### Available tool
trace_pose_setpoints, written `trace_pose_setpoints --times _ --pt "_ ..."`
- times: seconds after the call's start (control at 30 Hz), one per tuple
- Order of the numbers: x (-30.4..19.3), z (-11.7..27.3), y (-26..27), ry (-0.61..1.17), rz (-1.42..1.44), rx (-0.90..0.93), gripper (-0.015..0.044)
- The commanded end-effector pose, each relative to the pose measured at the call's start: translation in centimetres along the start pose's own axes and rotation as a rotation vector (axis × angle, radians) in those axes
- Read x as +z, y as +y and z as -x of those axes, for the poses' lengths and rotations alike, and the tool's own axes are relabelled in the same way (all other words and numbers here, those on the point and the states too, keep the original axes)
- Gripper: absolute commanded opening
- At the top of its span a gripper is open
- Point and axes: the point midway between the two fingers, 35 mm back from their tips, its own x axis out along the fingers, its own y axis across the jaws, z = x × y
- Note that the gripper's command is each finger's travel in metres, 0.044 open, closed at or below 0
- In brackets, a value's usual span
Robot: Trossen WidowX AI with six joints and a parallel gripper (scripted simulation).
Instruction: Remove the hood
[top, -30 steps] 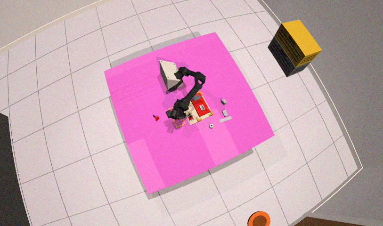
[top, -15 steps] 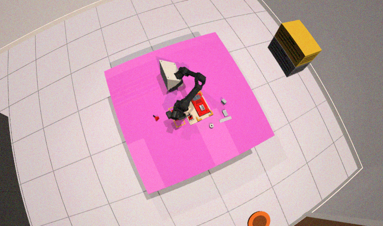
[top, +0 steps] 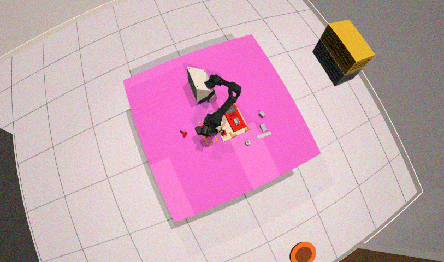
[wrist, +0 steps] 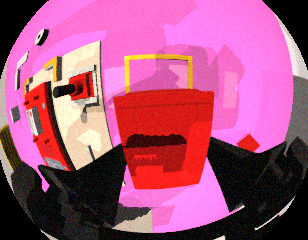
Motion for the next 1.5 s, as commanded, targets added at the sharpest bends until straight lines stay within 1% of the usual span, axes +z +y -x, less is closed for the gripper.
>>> trace_pose_setpoints --times 0.0,0.63,1.47 --pt "-0.4 -0.6 0.1 0.005 -0.011 0.008 0.0000" --pt "-0.5 -2.4 0.3 0.006 -0.011 0.011 0.0000" --pt "-0.5 -3.3 0.3 0.005 -0.011 0.011 0.0000"
